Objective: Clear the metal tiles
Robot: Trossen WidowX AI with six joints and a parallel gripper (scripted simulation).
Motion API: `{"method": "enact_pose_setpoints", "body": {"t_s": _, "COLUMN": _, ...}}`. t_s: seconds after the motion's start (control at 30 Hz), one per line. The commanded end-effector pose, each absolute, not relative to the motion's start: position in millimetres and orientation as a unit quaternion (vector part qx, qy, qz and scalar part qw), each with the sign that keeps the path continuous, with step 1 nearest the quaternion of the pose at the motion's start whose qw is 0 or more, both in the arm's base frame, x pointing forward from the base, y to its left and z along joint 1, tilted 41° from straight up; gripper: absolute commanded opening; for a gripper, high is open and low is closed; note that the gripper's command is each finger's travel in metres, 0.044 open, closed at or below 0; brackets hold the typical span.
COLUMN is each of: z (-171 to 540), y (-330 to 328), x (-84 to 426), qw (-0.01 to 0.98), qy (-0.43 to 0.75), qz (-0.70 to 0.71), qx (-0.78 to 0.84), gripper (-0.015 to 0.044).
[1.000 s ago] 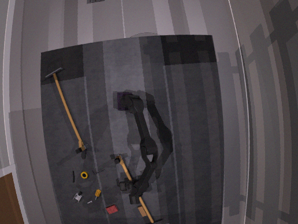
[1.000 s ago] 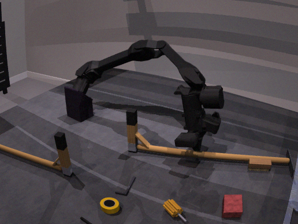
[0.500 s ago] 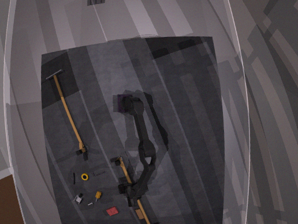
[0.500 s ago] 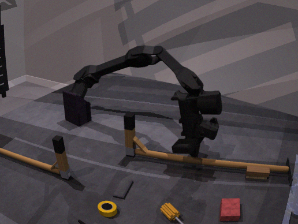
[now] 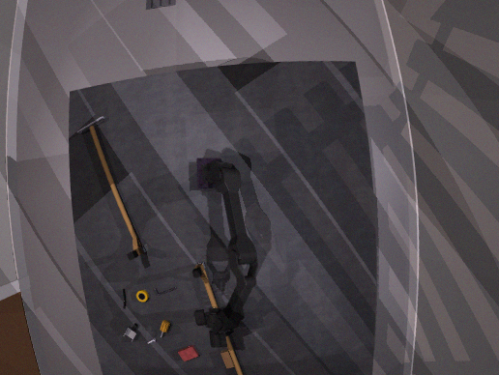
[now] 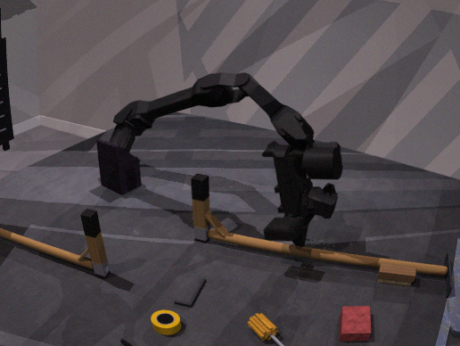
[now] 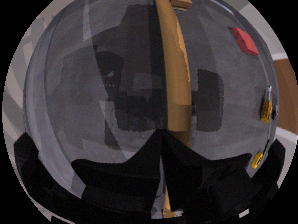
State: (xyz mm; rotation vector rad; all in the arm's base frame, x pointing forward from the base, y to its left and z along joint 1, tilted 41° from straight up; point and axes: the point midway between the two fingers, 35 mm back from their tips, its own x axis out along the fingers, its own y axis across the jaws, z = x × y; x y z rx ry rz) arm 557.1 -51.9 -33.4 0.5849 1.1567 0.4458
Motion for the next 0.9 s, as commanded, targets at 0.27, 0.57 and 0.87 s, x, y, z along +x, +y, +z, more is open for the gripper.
{"method": "enact_pose_setpoints", "body": {"t_s": 0.27, "z": -29.1, "y": -61.7, "x": 556.9, "qw": 0.777, "qy": 0.531, "qz": 0.206, "qx": 0.268, "gripper": 0.0}}
{"method": "enact_pose_setpoints", "body": {"t_s": 0.57, "z": -3.3, "y": -83.7, "x": 552.2, "qw": 0.786, "qy": 0.521, "qz": 0.208, "qx": 0.261, "gripper": 0.0}}
{"method": "enact_pose_setpoints", "body": {"t_s": 0.87, "z": 9.4, "y": -94.3, "x": 549.0, "qw": 0.79, "qy": 0.515, "qz": 0.208, "qx": 0.257, "gripper": 0.0}}
